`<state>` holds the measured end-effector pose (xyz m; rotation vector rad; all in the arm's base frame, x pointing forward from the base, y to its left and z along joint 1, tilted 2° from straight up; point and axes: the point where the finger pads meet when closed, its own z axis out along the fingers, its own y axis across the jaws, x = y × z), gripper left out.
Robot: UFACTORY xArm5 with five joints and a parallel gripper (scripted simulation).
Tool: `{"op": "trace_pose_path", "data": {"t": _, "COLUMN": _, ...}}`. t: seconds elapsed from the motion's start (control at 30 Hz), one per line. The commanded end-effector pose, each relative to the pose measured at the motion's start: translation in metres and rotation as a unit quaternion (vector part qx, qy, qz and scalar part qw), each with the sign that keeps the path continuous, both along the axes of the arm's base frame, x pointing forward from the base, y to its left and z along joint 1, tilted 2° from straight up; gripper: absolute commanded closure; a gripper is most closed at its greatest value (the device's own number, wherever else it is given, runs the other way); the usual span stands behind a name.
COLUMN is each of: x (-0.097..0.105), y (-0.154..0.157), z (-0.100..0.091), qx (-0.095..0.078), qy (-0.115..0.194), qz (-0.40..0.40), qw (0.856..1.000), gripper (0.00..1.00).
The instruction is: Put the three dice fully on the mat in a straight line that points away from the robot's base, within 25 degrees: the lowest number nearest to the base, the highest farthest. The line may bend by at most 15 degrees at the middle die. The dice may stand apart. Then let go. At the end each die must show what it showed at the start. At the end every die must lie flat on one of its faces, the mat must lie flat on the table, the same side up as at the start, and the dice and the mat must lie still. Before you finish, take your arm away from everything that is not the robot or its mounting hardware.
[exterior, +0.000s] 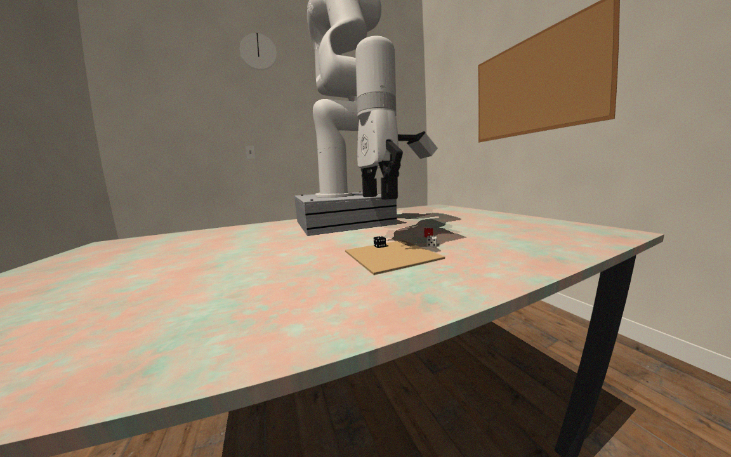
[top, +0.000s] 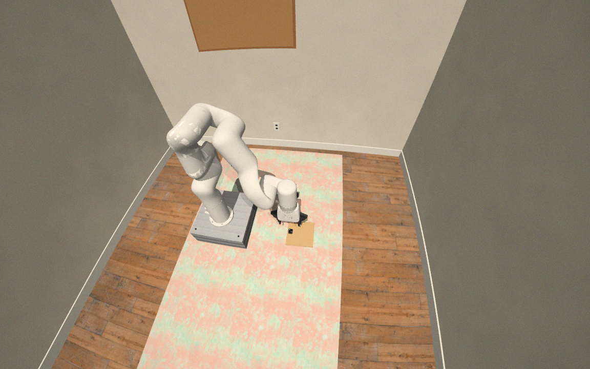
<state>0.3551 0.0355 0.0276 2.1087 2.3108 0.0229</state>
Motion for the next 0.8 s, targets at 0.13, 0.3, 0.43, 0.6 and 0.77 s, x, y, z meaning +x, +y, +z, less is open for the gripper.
{"op": "trace_pose_path", "data": {"t": 0.13, "x": 0.001, "y": 0.000, "z": 0.001, "qx": 0.000, "qy": -0.002, "qz": 0.000, "qw": 1.000, "gripper": 0.00}}
{"op": "trace_pose_path", "data": {"t": 0.3, "x": 0.001, "y": 0.001, "z": 0.001, "qx": 0.000, "qy": -0.002, "qz": -0.006, "qw": 1.000, "gripper": 0.00}}
{"op": "trace_pose_path", "data": {"t": 0.43, "x": 0.001, "y": 0.005, "z": 0.000, "qx": 0.001, "qy": -0.002, "qz": -0.033, "qw": 0.999, "gripper": 0.00}}
{"op": "trace_pose_path", "data": {"t": 0.6, "x": 0.000, "y": 0.014, "z": -0.001, "qx": 0.003, "qy": -0.002, "qz": -0.106, "qw": 0.994, "gripper": 0.00}}
{"op": "trace_pose_path", "data": {"t": 0.77, "x": -0.001, "y": 0.023, "z": -0.002, "qx": 0.005, "qy": -0.001, "qz": -0.171, "qw": 0.985, "gripper": 0.00}}
